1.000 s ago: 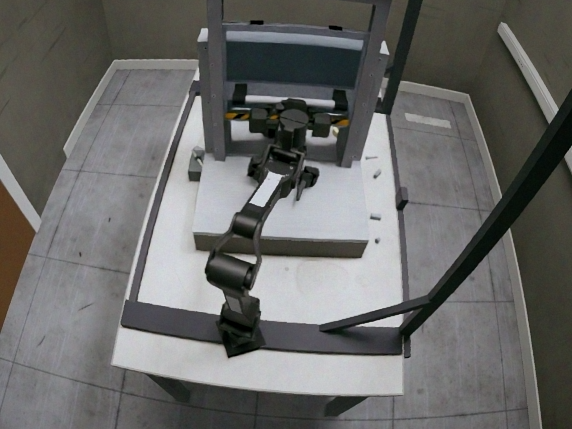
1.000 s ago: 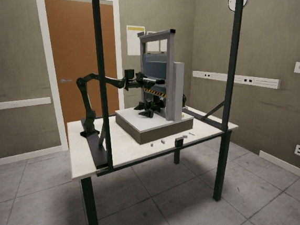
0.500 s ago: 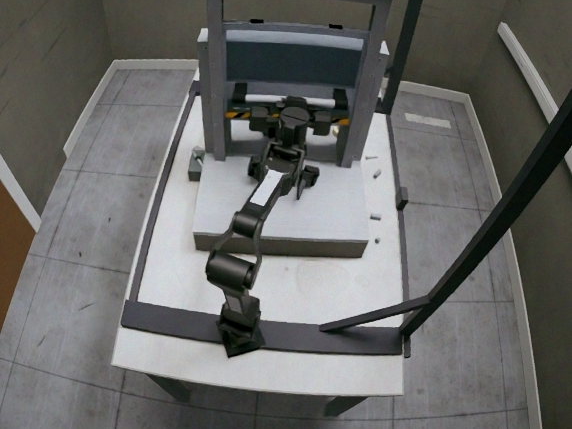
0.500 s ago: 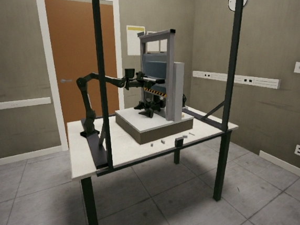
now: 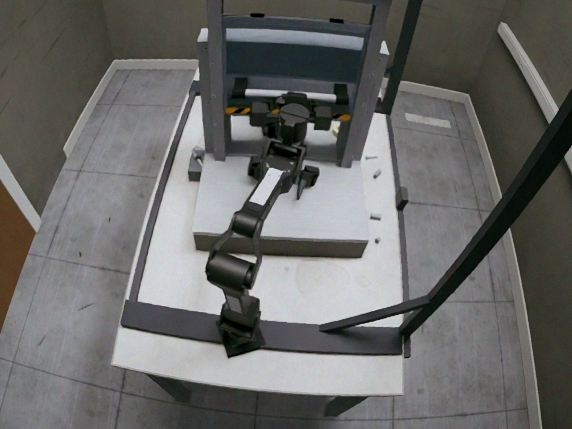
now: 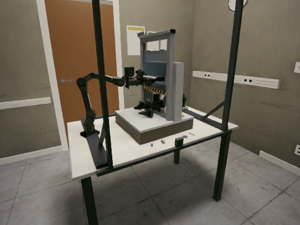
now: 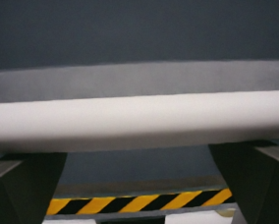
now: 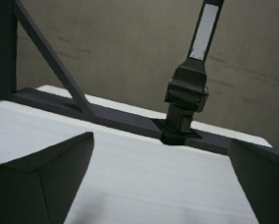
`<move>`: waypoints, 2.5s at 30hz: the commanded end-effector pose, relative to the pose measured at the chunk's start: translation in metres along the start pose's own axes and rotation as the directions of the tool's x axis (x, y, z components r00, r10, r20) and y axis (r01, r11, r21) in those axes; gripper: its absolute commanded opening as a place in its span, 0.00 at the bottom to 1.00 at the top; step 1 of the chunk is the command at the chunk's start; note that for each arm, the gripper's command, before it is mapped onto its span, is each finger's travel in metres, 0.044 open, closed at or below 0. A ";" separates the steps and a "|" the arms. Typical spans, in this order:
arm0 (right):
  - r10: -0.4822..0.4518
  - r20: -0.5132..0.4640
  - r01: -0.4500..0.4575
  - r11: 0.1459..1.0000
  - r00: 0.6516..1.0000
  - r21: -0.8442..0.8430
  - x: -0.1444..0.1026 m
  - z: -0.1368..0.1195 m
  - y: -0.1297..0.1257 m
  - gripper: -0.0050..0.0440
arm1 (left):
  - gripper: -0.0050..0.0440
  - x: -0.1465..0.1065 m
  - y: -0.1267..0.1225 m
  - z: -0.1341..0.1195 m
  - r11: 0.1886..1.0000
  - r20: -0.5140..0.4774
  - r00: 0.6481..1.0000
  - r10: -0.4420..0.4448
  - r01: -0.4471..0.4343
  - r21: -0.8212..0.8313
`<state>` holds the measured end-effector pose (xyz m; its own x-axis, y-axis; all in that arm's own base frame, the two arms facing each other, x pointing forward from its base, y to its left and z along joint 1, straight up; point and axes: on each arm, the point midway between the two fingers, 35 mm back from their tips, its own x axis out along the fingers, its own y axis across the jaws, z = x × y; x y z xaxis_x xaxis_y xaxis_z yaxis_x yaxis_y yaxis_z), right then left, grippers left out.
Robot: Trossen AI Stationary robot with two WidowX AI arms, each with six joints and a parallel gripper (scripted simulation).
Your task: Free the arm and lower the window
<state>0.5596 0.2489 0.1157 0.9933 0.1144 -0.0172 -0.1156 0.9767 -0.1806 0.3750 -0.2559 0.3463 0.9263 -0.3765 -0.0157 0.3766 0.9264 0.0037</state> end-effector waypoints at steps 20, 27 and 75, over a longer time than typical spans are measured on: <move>-0.004 0.038 0.004 1.000 0.999 0.015 -0.038 0.021 -0.002 0.92 | 0.92 -0.021 0.006 0.124 0.999 0.217 0.976 -0.004 0.015 -0.048; -0.006 0.039 0.005 1.000 0.999 0.017 -0.056 0.020 -0.003 0.92 | 0.92 -0.021 0.006 0.125 0.999 0.218 0.976 -0.004 0.015 -0.048; -0.004 0.035 0.003 1.000 0.999 0.019 -0.154 0.015 -0.001 0.92 | 0.92 -0.023 0.006 0.127 0.999 0.223 0.975 -0.004 0.015 -0.049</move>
<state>0.4192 0.2335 0.1190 0.9931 0.1166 -0.0113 -0.1167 0.9768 -0.1796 0.3755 -0.2562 0.3870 0.9264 -0.3765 0.0096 0.3765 0.9264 0.0021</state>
